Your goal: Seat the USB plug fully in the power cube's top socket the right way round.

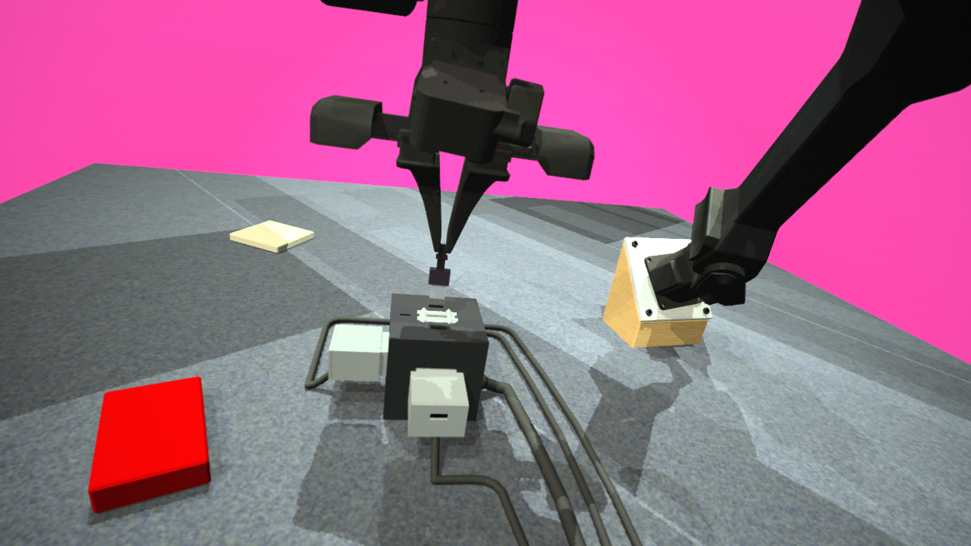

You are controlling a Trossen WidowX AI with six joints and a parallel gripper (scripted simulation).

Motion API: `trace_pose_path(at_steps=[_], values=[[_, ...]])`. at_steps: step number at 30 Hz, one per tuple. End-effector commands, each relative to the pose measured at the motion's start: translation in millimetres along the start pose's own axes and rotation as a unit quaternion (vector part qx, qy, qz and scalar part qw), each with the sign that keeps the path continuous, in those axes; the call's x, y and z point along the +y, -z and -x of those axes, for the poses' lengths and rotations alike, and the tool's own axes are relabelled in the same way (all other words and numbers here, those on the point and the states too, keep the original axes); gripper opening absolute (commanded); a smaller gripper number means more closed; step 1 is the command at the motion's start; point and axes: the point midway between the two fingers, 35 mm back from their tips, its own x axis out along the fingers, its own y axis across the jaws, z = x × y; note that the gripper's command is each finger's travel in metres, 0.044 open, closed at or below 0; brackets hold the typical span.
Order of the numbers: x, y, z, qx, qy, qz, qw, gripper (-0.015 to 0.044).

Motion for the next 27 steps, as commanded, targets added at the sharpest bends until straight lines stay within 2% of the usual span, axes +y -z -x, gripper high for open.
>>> trace_pose_path(at_steps=[1, 27], values=[[0.0, 0.2, -0.4, 0.000, 0.000, 0.006, 1.000, 0.0000], [0.4, 1.2, -2.8, 0.004, 0.000, 0.008, 1.000, 0.0000]])
